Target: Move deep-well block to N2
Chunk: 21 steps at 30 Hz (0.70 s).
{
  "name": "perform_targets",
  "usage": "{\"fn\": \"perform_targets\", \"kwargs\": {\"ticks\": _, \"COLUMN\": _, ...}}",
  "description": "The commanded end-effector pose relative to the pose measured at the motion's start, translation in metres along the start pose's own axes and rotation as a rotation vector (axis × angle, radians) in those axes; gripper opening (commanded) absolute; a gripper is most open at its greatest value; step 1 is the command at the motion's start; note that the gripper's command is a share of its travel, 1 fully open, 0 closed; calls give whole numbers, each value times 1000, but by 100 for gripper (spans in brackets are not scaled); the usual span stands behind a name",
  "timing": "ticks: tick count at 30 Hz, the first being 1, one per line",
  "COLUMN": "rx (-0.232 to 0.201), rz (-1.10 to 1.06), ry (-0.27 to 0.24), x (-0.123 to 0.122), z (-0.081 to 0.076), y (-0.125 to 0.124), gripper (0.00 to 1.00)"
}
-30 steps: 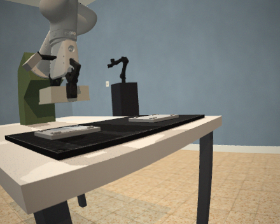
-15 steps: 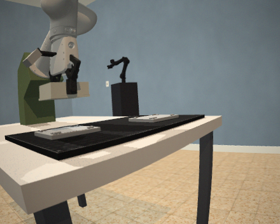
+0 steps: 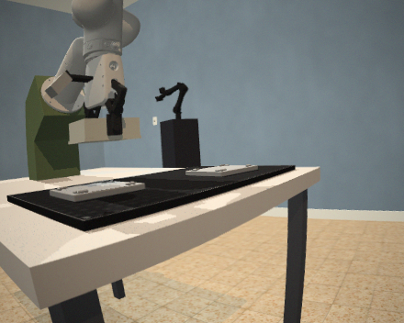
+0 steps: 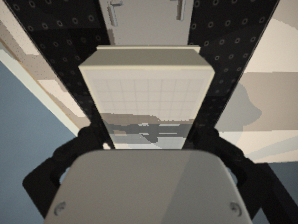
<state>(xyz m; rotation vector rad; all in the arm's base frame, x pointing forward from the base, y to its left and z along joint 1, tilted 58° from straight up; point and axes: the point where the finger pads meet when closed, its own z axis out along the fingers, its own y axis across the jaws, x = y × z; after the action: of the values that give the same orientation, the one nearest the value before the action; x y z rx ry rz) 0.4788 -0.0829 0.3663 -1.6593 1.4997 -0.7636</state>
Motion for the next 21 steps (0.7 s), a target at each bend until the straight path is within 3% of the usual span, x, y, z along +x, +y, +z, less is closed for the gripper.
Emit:
{"fn": "perform_targets", "kwargs": {"ticks": 1, "rx": 1, "rz": 0, "ry": 3, "x": -16, "z": 0, "y": -1, "gripper": 0}}
{"fn": "perform_targets", "kwargs": {"ticks": 21, "rx": 1, "rz": 0, "ry": 2, "x": -76, "z": 0, "y": -4, "gripper": 0}}
